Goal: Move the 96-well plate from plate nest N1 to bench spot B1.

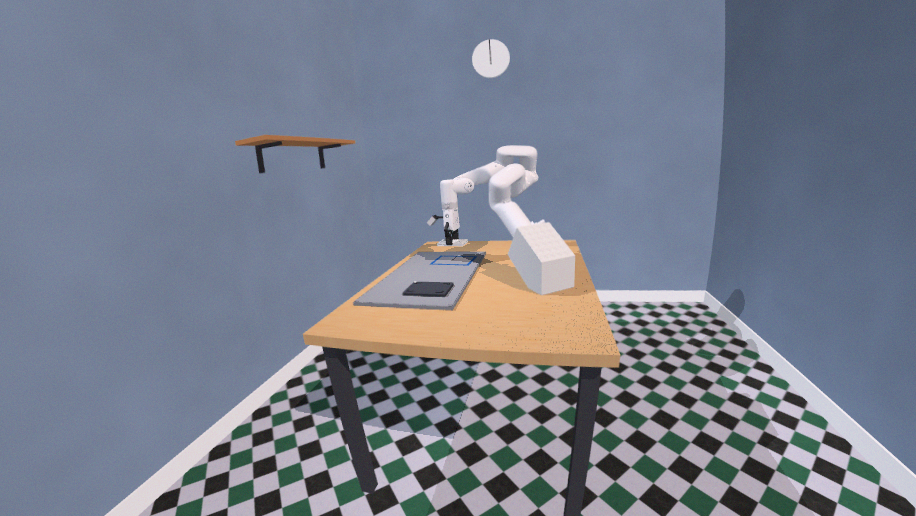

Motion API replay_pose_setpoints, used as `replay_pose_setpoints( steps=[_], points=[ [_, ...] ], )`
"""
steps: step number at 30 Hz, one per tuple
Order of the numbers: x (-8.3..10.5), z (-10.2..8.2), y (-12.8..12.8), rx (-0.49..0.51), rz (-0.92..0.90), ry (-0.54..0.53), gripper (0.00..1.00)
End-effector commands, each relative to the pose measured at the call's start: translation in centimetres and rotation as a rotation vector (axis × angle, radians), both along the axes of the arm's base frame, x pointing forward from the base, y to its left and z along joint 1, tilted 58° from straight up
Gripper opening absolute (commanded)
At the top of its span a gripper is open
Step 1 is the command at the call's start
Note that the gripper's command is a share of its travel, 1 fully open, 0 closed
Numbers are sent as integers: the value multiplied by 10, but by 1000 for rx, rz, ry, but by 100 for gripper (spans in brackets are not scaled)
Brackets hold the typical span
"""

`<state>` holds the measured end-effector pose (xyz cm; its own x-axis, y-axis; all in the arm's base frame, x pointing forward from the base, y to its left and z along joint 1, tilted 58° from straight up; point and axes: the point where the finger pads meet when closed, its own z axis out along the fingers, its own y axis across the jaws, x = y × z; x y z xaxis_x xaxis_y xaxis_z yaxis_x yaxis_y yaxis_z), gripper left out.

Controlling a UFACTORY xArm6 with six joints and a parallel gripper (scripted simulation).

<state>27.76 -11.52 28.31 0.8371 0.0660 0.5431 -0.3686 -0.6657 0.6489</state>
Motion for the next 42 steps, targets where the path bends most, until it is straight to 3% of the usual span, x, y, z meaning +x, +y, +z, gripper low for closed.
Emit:
replay_pose_setpoints(
  steps=[1,42],
  points=[
    [0,1,0,0,1,-2,0],
    [23,-29,-40,0,1,-2,0]
  ],
)
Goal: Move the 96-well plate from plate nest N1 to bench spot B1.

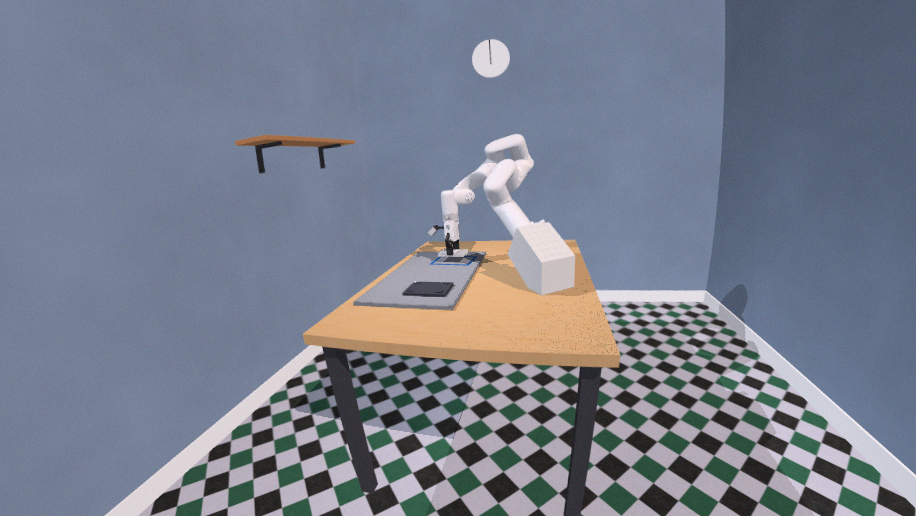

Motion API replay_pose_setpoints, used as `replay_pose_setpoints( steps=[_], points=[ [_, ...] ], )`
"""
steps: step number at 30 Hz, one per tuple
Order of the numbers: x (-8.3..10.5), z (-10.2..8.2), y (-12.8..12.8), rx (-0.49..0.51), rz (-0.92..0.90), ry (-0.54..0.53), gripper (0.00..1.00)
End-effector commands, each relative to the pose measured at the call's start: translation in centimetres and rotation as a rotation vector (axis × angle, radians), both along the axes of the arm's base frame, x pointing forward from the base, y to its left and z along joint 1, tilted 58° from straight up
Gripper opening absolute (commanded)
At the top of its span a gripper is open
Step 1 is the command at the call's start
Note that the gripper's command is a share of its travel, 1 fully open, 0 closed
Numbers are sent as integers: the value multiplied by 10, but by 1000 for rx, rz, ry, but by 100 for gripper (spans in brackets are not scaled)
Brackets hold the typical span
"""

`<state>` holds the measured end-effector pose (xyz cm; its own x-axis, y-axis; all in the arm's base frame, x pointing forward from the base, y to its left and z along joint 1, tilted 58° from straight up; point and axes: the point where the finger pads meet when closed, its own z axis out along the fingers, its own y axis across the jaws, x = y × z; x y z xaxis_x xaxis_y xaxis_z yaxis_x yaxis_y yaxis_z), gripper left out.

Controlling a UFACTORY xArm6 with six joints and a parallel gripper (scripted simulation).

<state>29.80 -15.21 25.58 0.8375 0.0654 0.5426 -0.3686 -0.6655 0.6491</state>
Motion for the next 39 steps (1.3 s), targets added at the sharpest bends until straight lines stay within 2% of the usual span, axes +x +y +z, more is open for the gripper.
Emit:
replay_pose_setpoints(
  steps=[1,10,39],
  points=[
    [3,-2,-5,0,1,-3,0],
    [8,-9,-13,0,1,-3,0],
    [9,-10,-15,0,1,-3,0]
  ],
)
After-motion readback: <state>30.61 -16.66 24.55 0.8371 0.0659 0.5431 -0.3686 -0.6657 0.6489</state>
